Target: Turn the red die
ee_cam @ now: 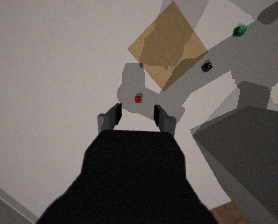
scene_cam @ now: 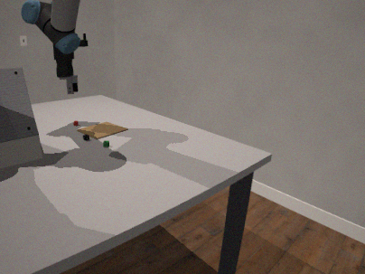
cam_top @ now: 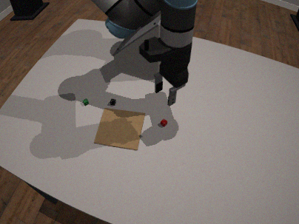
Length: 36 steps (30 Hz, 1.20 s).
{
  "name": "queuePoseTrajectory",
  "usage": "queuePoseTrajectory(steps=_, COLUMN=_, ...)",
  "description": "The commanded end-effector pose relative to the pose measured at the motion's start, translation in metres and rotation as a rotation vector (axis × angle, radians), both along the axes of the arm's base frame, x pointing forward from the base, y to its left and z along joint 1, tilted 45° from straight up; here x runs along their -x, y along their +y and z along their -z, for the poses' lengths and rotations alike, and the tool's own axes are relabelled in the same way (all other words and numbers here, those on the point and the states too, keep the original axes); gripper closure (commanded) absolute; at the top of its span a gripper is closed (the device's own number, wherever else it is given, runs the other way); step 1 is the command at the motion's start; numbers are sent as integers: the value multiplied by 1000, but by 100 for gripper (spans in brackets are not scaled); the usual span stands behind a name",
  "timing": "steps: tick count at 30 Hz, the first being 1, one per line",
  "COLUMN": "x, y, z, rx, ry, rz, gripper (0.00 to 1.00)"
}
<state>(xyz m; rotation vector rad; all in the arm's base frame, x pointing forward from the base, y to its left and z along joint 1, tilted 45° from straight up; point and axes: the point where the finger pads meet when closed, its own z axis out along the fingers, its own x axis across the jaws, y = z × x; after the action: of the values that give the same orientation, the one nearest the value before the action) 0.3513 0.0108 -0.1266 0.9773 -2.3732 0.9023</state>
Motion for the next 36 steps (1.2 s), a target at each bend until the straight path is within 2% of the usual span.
queuePoseTrajectory(steps=1, x=1, y=0, z=2, rx=-21, ry=79, rz=-87, gripper=0)
queuePoseTrajectory(steps=8, x=1, y=1, z=3, rx=-30, ry=127, rz=-135, gripper=0)
queuePoseTrajectory(steps=24, x=1, y=1, z=3, rx=-30, ry=128, rz=-137, gripper=0)
queuePoseTrajectory(steps=28, x=2, y=-13, z=17, rx=-31, ry=128, rz=-137, gripper=0)
queuePoseTrajectory(steps=30, x=2, y=-13, z=17, rx=-31, ry=128, rz=-137, gripper=0)
queuePoseTrajectory(steps=33, x=5, y=-30, z=34, rx=-31, ry=128, rz=-137, gripper=0)
queuePoseTrajectory(steps=36, x=8, y=-37, z=41, rx=-30, ry=129, rz=-137, gripper=0)
